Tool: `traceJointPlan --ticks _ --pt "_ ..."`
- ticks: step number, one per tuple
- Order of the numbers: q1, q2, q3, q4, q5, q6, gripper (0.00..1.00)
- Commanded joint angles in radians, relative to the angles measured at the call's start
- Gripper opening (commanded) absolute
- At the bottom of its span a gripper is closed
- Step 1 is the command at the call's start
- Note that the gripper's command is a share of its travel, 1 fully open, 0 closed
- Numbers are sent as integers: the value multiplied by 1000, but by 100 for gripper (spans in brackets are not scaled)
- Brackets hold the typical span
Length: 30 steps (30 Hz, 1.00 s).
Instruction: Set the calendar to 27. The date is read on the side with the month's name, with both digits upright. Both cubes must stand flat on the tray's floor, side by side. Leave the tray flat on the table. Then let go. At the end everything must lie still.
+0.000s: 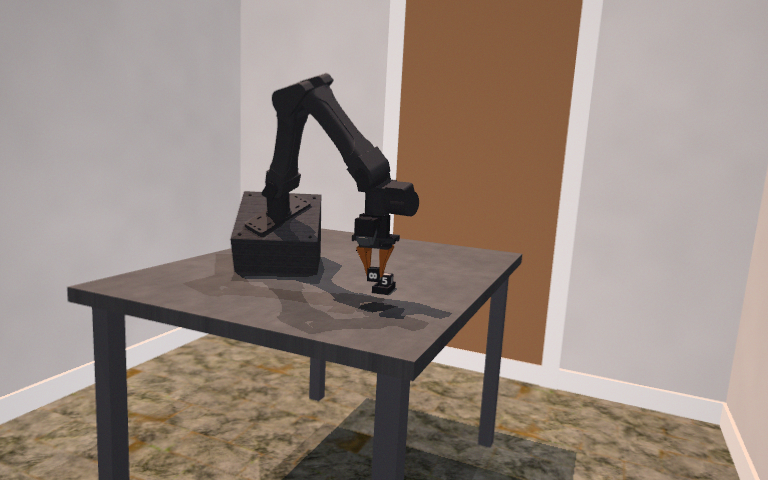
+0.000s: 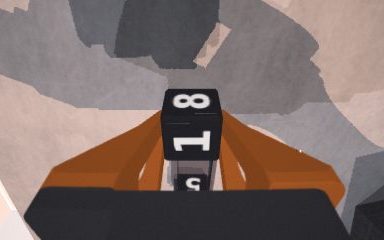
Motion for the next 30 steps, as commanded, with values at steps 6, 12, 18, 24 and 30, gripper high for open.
traceJointPlan --ticks 6,12,18,24,30 --pt "54 -96 70 -190 23 62 26" --pt "56 -98 73 -196 23 64 26" --pt "59 -98 71 -196 24 67 26" --pt "303 -90 -32 -193 87 353 26" --pt "323 -89 -40 -192 93 377 26"
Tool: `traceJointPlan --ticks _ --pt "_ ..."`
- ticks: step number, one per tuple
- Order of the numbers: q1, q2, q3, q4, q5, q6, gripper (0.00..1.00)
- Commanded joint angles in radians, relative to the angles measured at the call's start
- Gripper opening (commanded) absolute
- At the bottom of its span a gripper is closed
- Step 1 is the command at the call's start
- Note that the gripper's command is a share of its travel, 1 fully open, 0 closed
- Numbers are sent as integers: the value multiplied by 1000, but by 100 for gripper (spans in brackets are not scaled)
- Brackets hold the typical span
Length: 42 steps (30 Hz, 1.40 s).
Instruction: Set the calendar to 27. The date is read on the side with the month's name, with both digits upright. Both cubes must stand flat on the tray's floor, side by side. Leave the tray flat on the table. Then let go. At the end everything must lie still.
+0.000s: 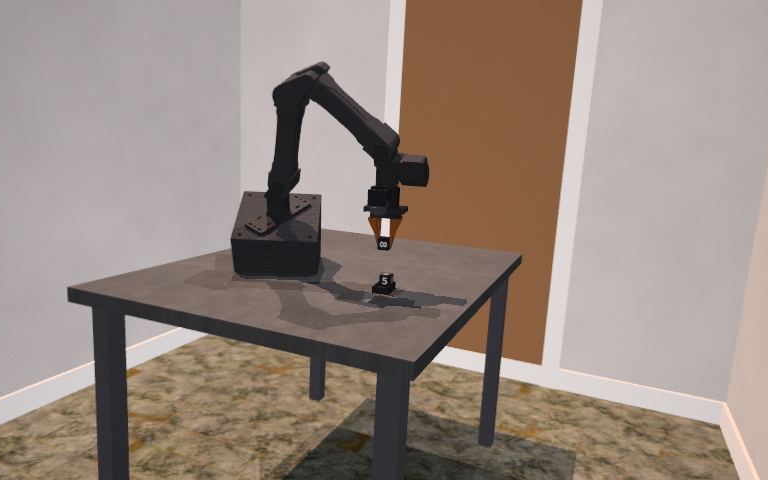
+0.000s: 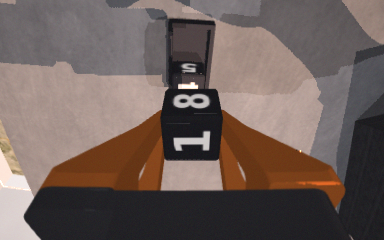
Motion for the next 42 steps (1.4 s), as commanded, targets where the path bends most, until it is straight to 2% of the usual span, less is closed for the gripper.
traceJointPlan --ticks 1,17,31,42 --pt "-6 -6 3 0 26 50 26" --pt "-14 3 -5 21 22 43 26" --pt "-68 87 -63 187 11 -15 26" --pt "-91 132 -81 261 6 -41 26"
